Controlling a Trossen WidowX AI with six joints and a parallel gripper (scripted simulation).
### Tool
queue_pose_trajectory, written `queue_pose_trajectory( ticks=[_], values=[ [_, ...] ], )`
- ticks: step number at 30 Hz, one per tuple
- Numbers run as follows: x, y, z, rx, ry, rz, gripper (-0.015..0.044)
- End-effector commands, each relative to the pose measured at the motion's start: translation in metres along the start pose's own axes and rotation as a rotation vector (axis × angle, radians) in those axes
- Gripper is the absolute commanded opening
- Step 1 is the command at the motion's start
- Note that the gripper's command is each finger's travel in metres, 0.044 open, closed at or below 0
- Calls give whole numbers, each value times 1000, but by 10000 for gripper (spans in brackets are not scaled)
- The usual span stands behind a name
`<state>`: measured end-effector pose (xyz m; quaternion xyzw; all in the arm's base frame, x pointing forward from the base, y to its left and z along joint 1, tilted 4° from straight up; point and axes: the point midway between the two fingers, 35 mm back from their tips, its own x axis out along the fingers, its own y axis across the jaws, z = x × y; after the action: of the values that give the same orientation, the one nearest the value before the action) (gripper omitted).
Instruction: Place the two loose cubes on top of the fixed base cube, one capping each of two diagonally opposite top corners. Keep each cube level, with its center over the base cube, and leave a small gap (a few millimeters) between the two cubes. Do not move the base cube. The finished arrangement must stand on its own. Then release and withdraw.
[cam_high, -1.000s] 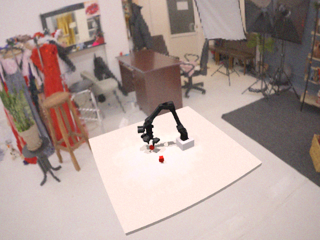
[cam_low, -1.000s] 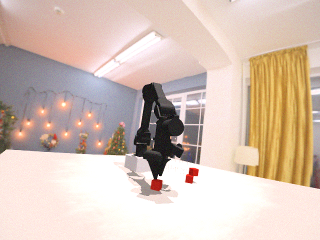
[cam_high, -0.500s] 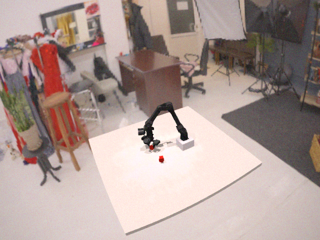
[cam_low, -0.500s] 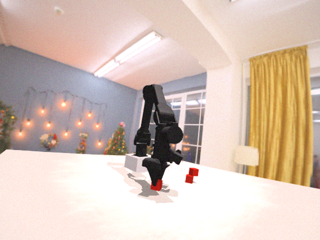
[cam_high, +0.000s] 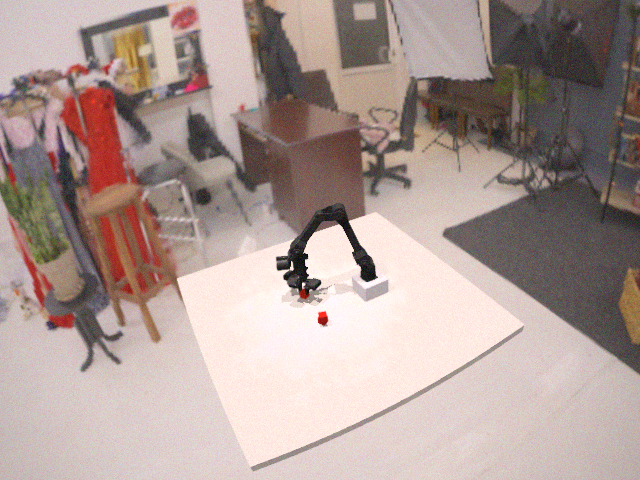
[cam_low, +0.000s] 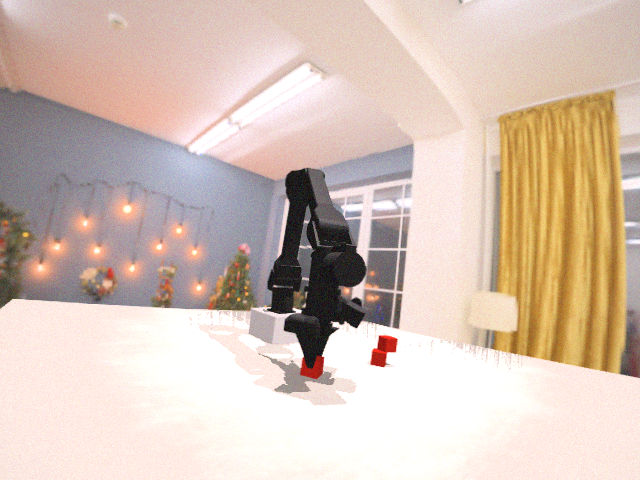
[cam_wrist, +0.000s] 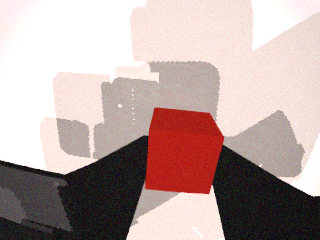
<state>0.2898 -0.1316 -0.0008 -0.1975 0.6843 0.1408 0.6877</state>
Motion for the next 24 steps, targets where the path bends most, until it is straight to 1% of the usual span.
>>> queue_pose_trajectory(
  ticks=[1,24],
  values=[
    [-12,-4,3,-4,-8,-8,105],
    [-85,-4,3,-4,-8,-8,105]
  ],
)
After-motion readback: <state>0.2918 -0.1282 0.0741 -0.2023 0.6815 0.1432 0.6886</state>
